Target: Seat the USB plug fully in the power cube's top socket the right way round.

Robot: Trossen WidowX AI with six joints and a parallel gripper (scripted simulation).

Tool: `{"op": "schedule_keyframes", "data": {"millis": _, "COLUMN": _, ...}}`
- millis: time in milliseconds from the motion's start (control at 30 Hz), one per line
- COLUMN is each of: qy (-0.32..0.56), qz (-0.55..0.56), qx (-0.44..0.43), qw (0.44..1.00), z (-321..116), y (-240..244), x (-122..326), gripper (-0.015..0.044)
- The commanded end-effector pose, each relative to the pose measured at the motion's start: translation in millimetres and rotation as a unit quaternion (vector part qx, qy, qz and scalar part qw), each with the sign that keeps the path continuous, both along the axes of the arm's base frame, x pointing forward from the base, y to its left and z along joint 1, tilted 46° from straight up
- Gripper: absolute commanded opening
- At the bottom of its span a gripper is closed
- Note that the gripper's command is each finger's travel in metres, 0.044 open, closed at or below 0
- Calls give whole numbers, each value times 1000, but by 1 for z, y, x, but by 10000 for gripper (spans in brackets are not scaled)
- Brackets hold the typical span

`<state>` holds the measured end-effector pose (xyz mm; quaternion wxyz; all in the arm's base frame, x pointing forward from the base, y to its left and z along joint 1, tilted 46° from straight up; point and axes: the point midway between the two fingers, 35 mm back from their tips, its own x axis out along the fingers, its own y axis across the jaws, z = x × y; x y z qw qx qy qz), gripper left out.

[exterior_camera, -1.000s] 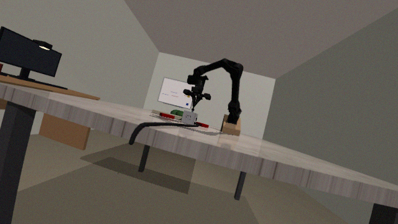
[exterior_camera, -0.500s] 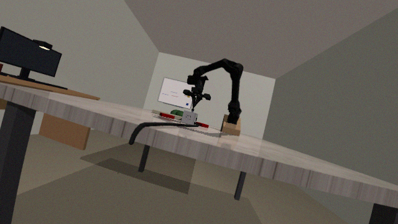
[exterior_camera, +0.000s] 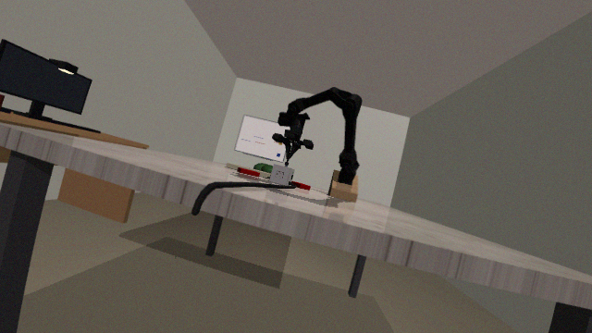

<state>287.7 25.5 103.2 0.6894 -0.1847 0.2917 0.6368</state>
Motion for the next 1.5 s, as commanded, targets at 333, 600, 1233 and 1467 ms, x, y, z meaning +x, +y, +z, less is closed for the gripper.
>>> {"op": "schedule_keyframes", "data": {"millis": 333, "qy": 1, "qz": -1, "qx": 2, "qw": 1000, "z": -1, "y": 2, "x": 0, "gripper": 0}}
{"op": "schedule_keyframes", "data": {"millis": 600, "qy": 1, "qz": -1, "qx": 2, "qw": 1000, "z": -2, "y": 3, "x": 0, "gripper": 0}}
{"op": "schedule_keyframes", "data": {"millis": 1233, "qy": 1, "qz": -1, "qx": 2, "qw": 1000, "z": -3, "y": 4, "x": 0, "gripper": 0}}
{"op": "schedule_keyframes", "data": {"millis": 1467, "qy": 1, "qz": -1, "qx": 2, "qw": 1000, "z": -4, "y": 5, "x": 0, "gripper": 0}}
